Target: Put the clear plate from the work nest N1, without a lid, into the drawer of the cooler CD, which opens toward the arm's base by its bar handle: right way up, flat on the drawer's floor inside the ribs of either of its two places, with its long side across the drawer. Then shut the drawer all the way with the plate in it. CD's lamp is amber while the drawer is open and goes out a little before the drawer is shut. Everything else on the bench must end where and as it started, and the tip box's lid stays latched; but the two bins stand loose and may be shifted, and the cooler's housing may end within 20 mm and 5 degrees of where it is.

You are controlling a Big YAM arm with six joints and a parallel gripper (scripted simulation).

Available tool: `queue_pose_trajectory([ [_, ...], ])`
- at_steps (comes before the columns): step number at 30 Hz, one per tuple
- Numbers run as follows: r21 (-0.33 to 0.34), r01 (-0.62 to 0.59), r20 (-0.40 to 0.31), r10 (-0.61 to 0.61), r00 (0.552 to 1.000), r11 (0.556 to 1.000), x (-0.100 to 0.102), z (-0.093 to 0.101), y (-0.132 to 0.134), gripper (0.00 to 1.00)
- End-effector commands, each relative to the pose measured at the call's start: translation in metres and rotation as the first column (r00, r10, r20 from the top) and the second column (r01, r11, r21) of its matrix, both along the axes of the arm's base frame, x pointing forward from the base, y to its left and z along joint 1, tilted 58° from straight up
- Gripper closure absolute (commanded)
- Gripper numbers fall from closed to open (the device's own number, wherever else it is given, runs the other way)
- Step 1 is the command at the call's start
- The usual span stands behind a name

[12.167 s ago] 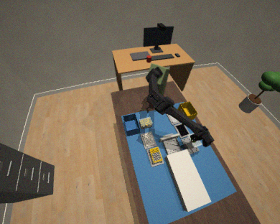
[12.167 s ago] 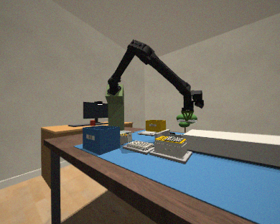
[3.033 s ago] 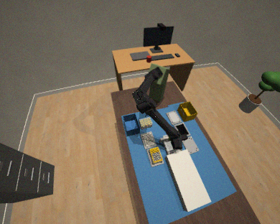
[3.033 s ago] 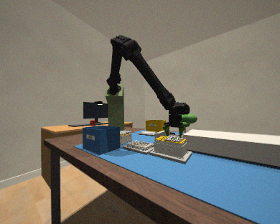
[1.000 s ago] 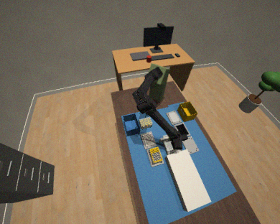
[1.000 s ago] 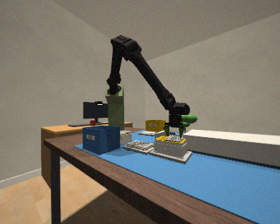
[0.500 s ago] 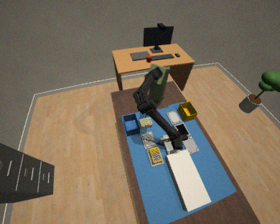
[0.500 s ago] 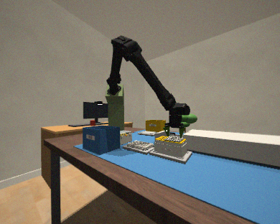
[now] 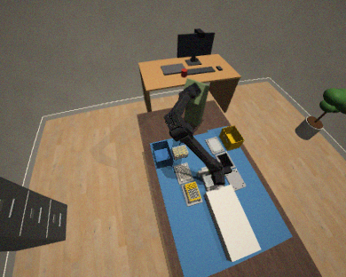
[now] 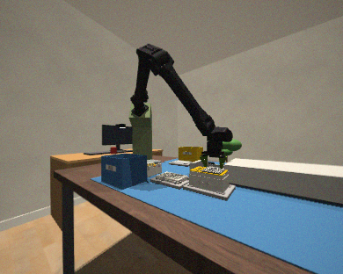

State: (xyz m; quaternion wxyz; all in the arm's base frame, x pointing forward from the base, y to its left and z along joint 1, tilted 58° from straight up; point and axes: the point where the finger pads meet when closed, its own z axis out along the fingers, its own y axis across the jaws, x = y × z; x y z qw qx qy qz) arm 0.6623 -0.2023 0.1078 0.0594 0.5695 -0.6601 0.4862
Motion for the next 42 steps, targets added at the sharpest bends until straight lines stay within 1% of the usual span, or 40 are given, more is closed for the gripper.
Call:
queue_pose_trajectory([
  [1,-0.003,0.007,0.0,-0.007,1.0,1.0,0.0037,-0.0043,-0.0125,1.0],
  [4,-0.002,0.007,-0.007,-0.007,1.0,1.0,0.0021,-0.0072,-0.013,1.0],
  [11,-0.003,0.007,-0.002,-0.007,1.0,1.0,0.0043,-0.006,-0.0147,1.0],
  [12,-0.001,0.008,-0.005,-0.008,1.0,1.0,0.0023,-0.009,-0.0146,1.0],
  [42,-0.001,0.008,-0.01,-0.008,1.0,1.0,0.0,-0.0115,-0.0155,1.0],
])
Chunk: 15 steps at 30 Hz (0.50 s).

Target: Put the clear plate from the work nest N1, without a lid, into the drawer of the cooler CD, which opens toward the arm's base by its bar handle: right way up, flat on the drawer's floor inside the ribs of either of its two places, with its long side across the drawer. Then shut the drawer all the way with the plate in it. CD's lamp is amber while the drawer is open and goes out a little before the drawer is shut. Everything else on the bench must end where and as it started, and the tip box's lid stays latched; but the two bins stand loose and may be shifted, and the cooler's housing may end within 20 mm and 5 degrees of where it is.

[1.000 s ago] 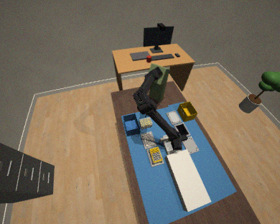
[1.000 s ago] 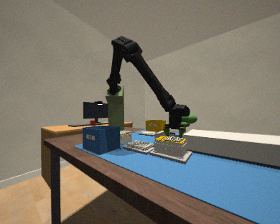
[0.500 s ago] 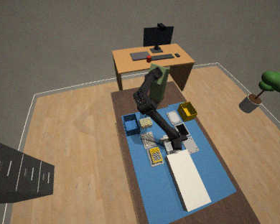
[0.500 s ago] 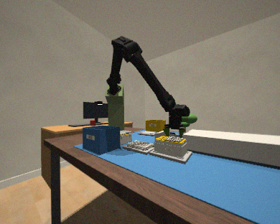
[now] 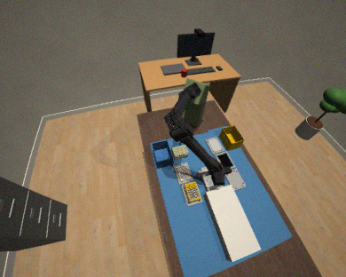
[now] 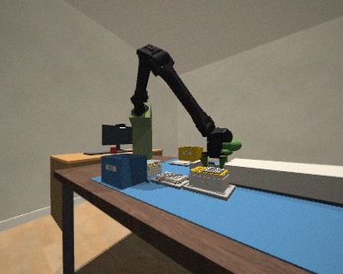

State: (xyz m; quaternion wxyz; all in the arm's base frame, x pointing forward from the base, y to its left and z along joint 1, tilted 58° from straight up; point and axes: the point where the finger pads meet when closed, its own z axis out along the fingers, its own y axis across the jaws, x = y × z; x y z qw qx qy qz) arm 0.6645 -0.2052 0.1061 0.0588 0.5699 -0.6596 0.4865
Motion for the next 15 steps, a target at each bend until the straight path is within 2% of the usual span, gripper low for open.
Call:
queue_pose_trajectory([
  [1,0.0,0.01,-0.011,-0.01,1.0,1.0,-0.0024,-0.0099,-0.0125,1.0],
  [15,0.0,0.009,-0.017,-0.009,1.0,1.0,-0.004,-0.0114,-0.0127,1.0],
])
